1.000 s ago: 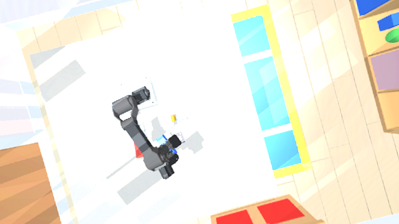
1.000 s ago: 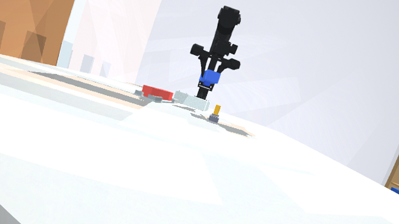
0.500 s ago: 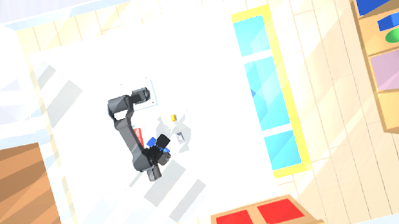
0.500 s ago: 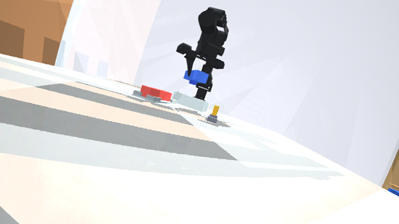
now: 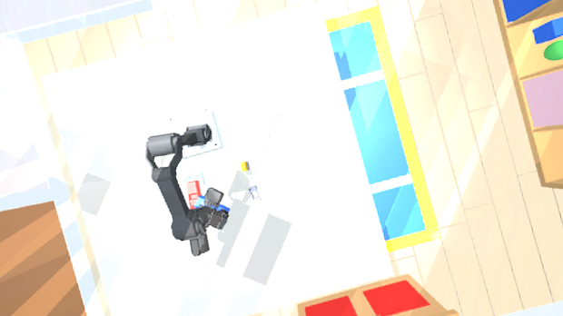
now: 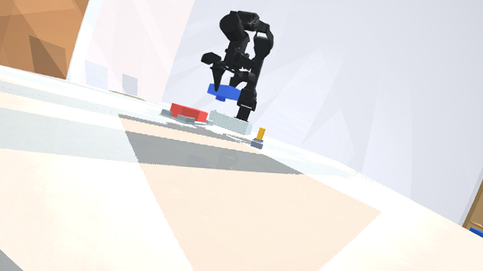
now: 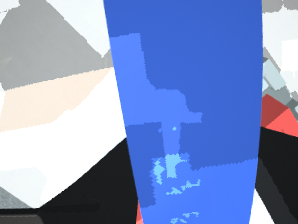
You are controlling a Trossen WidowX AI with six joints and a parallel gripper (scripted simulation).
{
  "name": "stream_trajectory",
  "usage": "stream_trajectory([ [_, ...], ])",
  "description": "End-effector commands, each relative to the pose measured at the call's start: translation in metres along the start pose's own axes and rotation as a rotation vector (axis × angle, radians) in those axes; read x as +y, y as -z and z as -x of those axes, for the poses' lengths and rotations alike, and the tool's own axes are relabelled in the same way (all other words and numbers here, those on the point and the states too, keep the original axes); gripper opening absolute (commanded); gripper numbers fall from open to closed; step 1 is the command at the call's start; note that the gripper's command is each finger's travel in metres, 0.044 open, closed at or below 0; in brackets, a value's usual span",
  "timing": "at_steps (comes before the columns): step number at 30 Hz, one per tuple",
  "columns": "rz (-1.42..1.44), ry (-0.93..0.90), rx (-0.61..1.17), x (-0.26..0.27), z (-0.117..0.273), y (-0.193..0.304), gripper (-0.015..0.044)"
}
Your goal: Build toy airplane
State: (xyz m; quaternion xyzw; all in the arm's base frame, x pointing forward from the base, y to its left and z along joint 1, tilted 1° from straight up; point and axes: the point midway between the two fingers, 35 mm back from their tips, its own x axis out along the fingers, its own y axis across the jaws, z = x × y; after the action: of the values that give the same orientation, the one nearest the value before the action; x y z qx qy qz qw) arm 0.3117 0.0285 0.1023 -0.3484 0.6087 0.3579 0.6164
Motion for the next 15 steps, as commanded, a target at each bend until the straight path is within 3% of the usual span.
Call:
stream_trajectory([
  [1, 0.060, 0.014, -0.001, -0.005, 0.001, 0.013, 0.0000],
  [15, 0.283, 0.014, 0.006, -0.016, -0.007, 0.055, 0.0000],
])
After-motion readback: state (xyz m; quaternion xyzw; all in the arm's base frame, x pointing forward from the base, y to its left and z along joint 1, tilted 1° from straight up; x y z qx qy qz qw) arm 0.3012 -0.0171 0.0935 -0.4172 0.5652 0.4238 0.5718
